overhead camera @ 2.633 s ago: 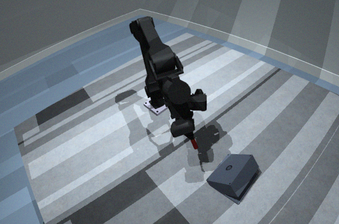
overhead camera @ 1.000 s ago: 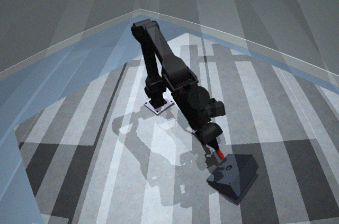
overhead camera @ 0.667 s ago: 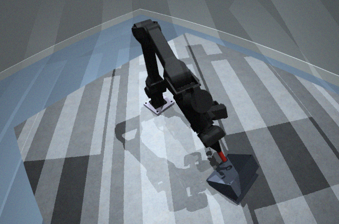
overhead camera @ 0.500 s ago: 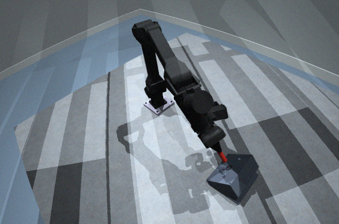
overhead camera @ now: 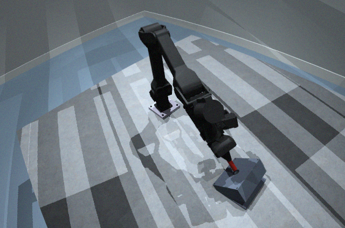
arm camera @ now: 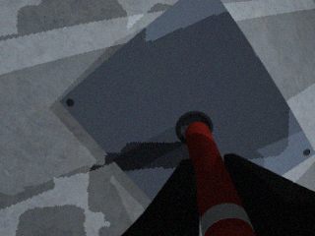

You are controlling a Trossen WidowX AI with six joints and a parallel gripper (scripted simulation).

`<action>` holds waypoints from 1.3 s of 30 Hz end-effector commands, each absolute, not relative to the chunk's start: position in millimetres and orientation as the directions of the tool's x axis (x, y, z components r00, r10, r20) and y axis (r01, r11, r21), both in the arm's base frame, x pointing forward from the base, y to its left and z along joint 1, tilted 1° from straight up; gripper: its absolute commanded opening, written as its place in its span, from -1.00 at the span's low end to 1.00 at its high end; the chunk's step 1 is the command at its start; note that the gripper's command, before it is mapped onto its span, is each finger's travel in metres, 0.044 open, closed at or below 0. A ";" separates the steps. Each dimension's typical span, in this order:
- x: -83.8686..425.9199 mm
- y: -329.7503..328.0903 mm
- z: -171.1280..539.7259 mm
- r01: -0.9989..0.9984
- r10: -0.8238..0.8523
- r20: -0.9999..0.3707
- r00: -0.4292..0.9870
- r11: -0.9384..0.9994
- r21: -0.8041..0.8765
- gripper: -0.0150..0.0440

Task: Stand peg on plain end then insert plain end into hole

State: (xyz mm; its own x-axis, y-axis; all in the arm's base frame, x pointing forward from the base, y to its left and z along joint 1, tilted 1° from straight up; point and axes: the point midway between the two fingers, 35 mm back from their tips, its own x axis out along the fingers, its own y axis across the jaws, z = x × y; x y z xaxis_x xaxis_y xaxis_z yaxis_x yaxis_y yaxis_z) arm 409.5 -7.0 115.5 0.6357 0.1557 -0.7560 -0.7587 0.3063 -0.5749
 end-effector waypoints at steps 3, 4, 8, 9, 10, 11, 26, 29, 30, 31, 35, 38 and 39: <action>410.0 -7.0 114.4 -0.759 0.155 -0.757 0.635 0.307 -0.574 -0.49; 409.5 -7.0 115.5 -0.759 0.156 -0.756 0.636 0.306 -0.575 -0.49; 409.5 -7.0 115.5 -0.759 0.156 -0.756 0.636 0.306 -0.575 -0.49; 409.5 -7.0 115.5 -0.759 0.156 -0.756 0.636 0.306 -0.575 -0.49; 409.5 -7.0 115.5 -0.759 0.156 -0.756 0.636 0.306 -0.575 -0.49; 409.5 -7.0 115.5 -0.759 0.156 -0.756 0.636 0.306 -0.575 -0.49; 410.3 -7.4 112.3 -0.759 0.156 -0.756 0.636 0.306 -0.575 -0.49; 411.1 -7.4 110.9 -0.759 0.156 -0.756 0.636 0.306 -0.575 -0.49; 411.4 -7.3 110.4 -0.759 0.156 -0.756 0.636 0.306 -0.575 -0.49; 411.7 -7.2 109.9 -0.759 0.156 -0.756 0.636 0.306 -0.575 -0.49; 413.0 -6.9 108.3 -0.759 0.156 -0.756 0.636 0.306 -0.575 -0.49; 414.0 -6.6 107.3 -0.759 0.156 -0.756 0.636 0.306 -0.575 -0.49; 414.3 -6.5 107.0 -0.759 0.156 -0.756 0.636 0.306 -0.575 -0.49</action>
State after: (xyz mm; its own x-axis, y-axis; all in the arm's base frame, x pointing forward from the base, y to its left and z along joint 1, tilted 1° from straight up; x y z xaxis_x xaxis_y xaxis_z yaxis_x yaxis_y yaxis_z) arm 413.0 -6.9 110.0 0.6385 0.1560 -0.7536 -0.7567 0.3056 -0.5779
